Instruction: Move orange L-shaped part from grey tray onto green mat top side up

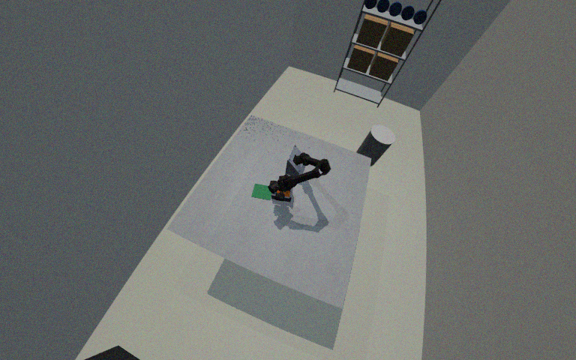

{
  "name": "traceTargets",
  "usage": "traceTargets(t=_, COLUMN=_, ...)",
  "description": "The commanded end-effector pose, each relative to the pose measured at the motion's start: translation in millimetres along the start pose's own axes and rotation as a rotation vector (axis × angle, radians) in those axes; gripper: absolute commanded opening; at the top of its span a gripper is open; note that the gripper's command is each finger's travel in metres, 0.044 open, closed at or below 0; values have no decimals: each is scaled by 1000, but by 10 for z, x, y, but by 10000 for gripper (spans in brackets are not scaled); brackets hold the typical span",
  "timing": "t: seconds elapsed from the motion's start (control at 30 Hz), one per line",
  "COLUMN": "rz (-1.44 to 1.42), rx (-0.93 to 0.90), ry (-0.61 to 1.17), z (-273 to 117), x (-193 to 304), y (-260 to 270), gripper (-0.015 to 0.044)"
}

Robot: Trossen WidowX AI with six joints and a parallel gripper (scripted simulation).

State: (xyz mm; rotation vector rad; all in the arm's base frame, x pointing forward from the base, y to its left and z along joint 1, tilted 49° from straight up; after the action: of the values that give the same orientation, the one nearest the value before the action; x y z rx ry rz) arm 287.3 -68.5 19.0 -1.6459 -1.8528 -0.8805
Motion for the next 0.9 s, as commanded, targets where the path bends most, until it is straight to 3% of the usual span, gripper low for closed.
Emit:
traceTargets(t=0.0, rz=10, rx=0, ry=10, z=61, x=3, y=-27, gripper=280)
traceTargets(t=0.03, rz=10, rx=0, ry=10, z=61, x=3, y=-27, gripper=280)
traceTargets(t=0.2, rz=0, rx=1, ry=1, z=24, x=2, y=-3, gripper=149)
traceTargets(t=0.53, rz=0, rx=1, ry=1, z=24, x=2, y=-3, gripper=82)
traceTargets(t=0.63, rz=0, rx=1, ry=1, z=24, x=2, y=-3, gripper=3)
traceTargets(t=0.87, rz=1, rx=1, ry=2, z=9, x=2, y=-4, gripper=0)
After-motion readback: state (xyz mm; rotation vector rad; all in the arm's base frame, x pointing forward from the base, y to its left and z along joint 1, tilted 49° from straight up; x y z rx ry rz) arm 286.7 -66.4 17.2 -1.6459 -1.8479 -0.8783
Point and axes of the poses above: the point midway between the two fingers, 35 mm back from their tips, its own z axis out along the fingers, its own y axis across the jaws, x = y × z, the point moved 8 cm from there along -z, back along the fingers, and after that the axes turned 1 degree about z, right-handed, at the moved point
